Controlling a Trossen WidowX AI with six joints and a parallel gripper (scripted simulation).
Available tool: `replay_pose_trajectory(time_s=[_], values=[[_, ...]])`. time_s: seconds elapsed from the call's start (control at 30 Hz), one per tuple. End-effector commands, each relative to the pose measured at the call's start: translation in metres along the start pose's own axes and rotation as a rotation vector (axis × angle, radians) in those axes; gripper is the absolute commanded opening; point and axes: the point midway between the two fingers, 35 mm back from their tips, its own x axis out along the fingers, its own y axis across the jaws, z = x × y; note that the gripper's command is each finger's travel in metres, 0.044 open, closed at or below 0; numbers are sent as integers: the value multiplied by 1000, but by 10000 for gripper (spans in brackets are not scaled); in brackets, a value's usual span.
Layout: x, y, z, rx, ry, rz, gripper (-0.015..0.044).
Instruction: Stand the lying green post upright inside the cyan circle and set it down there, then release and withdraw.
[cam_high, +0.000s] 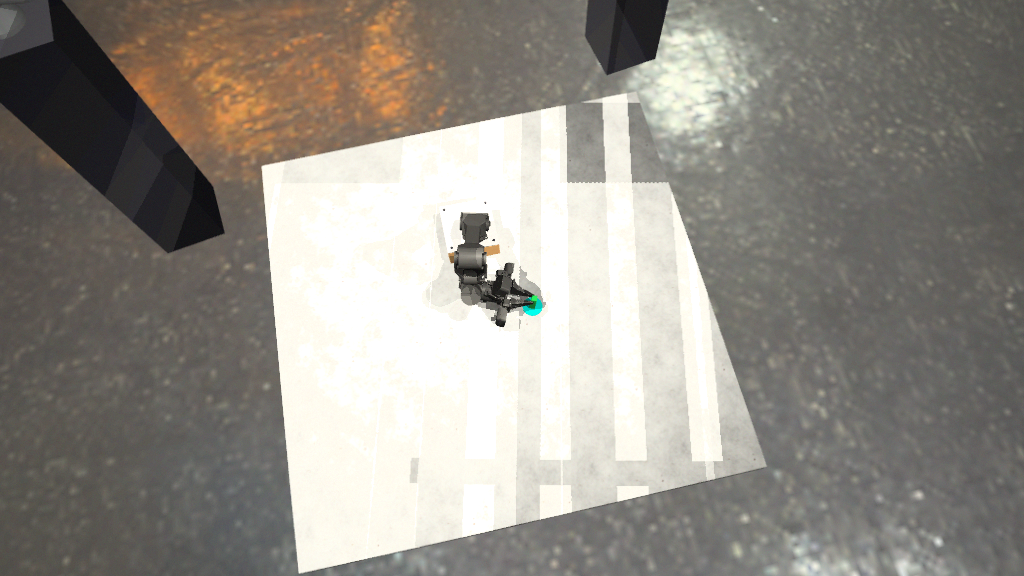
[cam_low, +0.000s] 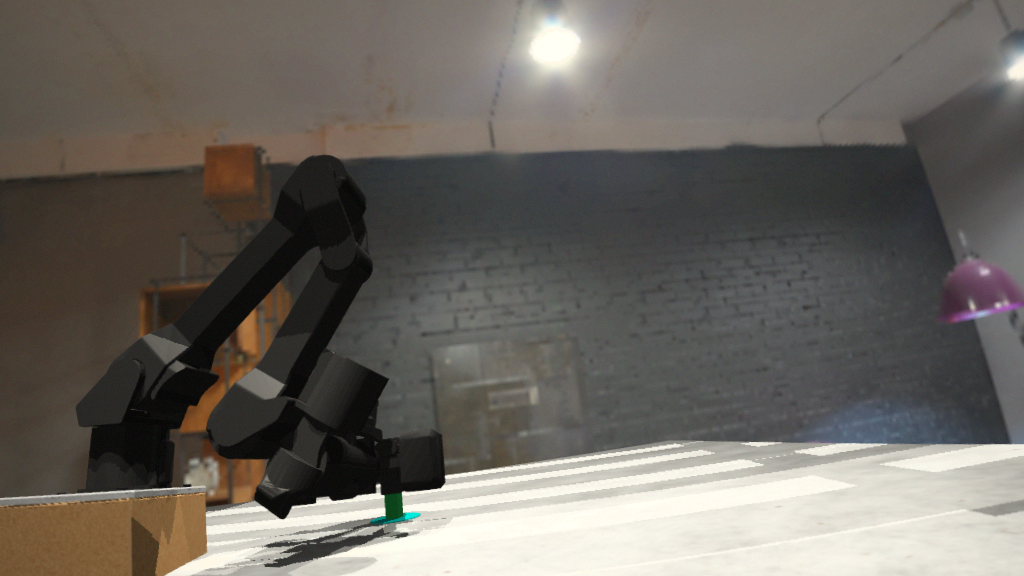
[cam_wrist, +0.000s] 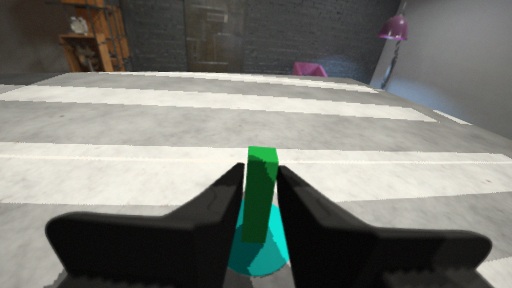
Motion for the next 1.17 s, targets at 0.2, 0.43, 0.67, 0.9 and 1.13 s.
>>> replay_pose_trajectory(time_s=[0.2, 0.43, 0.67, 0.9, 1.13], values=[[0, -1, 0, -10, 2, -3, 337], [-2, -4, 11, -10, -7, -8, 400], [-8, -7, 43, -10, -30, -18, 400], [-14, -6, 73, -10, -49, -24, 400], [-17, -4, 87, -7, -56, -27, 400]])
